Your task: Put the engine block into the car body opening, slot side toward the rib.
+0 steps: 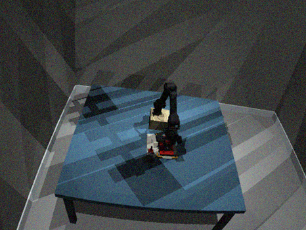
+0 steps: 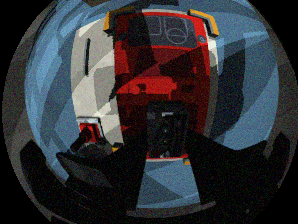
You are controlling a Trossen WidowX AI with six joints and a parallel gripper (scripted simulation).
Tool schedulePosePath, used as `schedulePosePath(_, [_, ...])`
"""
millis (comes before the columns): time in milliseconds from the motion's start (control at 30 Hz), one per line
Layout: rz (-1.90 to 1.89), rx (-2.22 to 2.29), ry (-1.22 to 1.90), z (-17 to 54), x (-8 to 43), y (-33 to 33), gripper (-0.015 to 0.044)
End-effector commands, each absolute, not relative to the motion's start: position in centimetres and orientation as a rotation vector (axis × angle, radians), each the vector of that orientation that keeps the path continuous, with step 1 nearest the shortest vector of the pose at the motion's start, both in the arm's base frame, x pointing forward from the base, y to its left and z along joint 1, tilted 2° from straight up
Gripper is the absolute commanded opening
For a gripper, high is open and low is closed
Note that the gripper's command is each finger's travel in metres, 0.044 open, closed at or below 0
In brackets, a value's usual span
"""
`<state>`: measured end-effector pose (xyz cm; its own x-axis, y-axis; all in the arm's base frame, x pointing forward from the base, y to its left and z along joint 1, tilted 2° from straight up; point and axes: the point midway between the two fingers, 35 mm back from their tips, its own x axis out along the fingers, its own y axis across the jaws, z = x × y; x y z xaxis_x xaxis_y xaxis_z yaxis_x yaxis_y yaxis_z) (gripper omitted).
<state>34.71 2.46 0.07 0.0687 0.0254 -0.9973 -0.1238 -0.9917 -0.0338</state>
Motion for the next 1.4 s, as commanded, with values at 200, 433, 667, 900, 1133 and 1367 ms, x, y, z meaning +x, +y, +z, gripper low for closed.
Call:
schedulePosePath(200, [2.069,-2.215,0.109,-0.23,34.75,2.42,0.0158])
schedulePosePath(433, [2.069,-2.215,0.11,-0.4,34.76,2.42,0.0158])
schedulePosePath(667, [2.07,-2.213,0.102,-0.34,34.72,2.47,0.0237])
schedulePosePath(900, [2.07,-2.213,0.102,-0.34,34.72,2.47,0.042])
schedulePosePath(1133, [2.07,-2.213,0.102,-0.34,34.72,2.47,0.044])
schedulePosePath(1367, [2.07,-2.214,0.104,-0.03,34.68,2.49,0.044])
